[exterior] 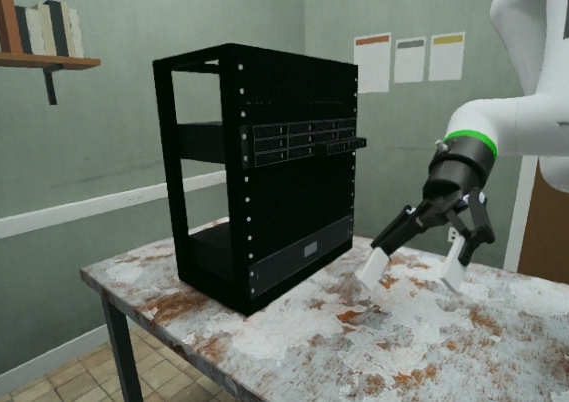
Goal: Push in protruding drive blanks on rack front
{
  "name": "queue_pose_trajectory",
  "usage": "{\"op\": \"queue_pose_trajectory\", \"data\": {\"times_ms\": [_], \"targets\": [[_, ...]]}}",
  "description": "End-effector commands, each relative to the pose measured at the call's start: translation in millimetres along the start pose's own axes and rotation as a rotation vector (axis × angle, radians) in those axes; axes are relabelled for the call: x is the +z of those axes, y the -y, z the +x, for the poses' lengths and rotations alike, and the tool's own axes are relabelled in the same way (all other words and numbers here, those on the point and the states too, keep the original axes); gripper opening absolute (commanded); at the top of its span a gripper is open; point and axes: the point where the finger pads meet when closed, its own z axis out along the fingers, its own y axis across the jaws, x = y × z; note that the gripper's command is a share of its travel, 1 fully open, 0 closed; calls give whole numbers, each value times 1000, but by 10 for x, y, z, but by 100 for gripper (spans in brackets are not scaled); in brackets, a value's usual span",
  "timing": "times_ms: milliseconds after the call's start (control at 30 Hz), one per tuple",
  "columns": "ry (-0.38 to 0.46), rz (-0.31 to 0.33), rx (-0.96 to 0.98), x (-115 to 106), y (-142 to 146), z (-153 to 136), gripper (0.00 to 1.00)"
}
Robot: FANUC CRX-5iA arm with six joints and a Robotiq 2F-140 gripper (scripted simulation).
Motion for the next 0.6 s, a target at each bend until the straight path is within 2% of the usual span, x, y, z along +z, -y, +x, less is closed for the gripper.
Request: {"op": "queue_pose_trajectory", "data": {"times_ms": [0,300,367,567], "targets": [[116,28,107,-107,47,-272,100],[353,57,343,-492,322,-817,100],[353,57,343,-492,322,-817,100],[509,81,486,-829,571,-1094,100]]}}
